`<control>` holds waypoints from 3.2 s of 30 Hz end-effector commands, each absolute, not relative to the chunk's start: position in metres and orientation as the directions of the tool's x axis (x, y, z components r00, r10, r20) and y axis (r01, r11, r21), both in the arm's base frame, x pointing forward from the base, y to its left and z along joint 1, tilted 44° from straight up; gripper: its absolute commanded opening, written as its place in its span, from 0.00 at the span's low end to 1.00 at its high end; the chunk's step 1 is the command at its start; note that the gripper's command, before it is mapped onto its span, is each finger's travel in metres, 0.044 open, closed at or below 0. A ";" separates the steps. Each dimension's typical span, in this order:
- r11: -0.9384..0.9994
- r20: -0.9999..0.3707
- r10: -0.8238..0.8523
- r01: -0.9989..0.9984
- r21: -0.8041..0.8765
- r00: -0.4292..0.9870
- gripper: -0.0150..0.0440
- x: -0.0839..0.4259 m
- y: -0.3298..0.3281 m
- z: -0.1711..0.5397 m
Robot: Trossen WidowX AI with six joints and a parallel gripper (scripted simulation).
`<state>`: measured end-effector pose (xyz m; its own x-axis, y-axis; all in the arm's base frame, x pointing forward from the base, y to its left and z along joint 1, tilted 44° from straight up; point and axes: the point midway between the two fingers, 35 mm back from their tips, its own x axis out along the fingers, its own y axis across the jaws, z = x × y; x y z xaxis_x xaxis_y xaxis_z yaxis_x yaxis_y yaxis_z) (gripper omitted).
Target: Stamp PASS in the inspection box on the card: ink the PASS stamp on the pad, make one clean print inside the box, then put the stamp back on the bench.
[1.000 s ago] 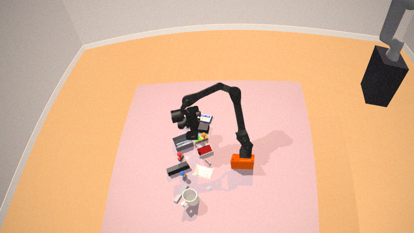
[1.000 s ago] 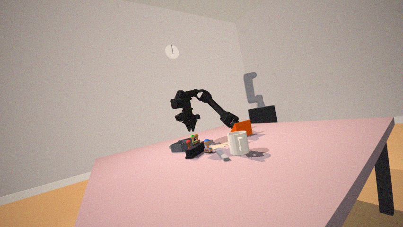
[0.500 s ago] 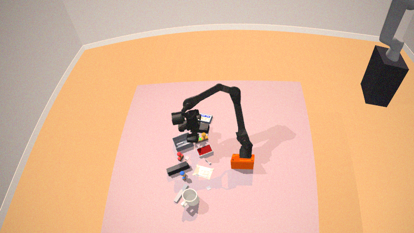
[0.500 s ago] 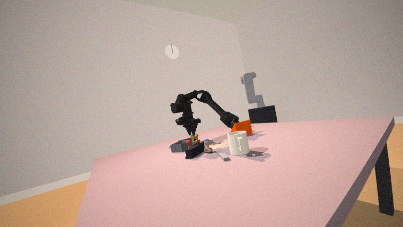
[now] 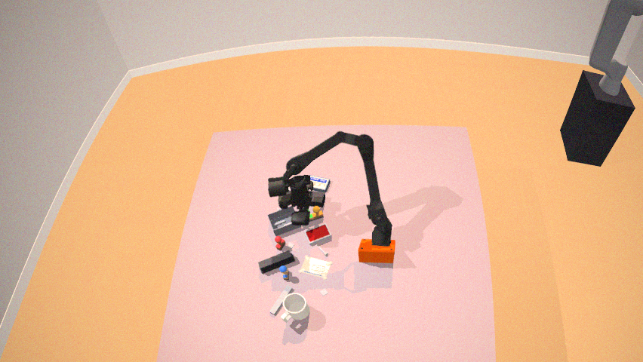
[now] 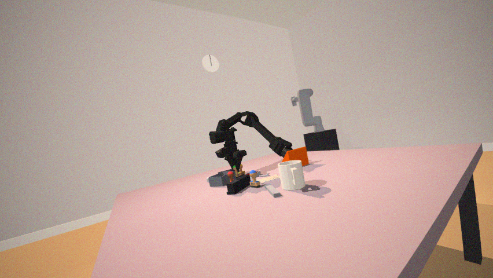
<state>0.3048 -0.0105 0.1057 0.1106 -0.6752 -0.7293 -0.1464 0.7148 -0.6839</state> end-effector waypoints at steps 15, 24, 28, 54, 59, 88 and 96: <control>0.713 -0.728 -0.677 -0.146 -0.686 0.110 0.43 0.305 -0.021 0.096; 0.713 -0.728 -0.677 -0.146 -0.686 0.110 0.26 0.305 -0.020 0.096; 0.714 -0.728 -0.677 -0.146 -0.685 0.110 0.25 0.305 -0.019 0.098; 0.716 -0.730 -0.674 -0.147 -0.683 0.109 0.25 0.305 -0.010 0.106; 0.716 -0.731 -0.674 -0.147 -0.682 0.109 0.25 0.305 -0.008 0.108; 0.718 -0.733 -0.672 -0.148 -0.680 0.108 0.25 0.303 0.002 0.118; 0.719 -0.733 -0.671 -0.148 -0.680 0.107 0.25 0.303 0.004 0.121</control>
<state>0.3018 0.0013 0.1188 0.1032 -0.6764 -0.7293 -0.1550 0.7133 -0.6835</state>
